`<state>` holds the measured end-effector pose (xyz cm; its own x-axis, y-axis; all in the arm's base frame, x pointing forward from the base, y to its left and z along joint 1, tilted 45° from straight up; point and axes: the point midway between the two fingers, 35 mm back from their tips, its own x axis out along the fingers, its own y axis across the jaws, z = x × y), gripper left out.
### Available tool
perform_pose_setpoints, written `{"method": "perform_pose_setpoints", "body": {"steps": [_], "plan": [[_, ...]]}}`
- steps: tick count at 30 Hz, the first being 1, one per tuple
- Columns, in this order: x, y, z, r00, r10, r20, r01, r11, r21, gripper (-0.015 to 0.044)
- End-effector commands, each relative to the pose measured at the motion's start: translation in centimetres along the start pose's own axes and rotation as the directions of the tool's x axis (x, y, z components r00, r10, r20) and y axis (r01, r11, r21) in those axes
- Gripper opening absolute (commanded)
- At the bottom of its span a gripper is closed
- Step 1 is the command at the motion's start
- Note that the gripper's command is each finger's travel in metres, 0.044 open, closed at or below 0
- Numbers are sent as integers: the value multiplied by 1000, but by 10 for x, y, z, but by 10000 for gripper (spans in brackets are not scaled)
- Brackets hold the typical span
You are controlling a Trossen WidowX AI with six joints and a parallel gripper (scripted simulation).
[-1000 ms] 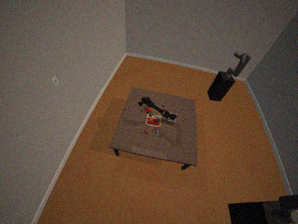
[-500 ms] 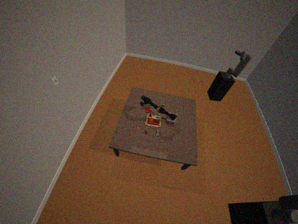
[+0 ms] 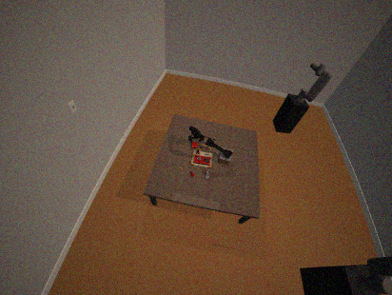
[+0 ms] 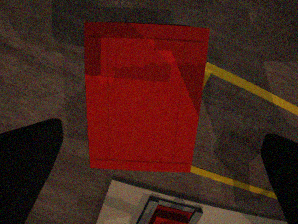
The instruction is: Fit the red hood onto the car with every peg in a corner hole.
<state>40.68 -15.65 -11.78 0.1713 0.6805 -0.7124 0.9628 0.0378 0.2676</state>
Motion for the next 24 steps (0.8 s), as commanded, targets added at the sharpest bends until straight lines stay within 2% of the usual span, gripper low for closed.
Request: {"method": "perform_pose_setpoints", "body": {"steps": [1, 24], "plan": [[-8, 8, -2, 1000, 20, 8, -20, 1000, -11, 440], [4, 9, -2, 1000, 20, 8, -20, 1000, -11, 440]]}}
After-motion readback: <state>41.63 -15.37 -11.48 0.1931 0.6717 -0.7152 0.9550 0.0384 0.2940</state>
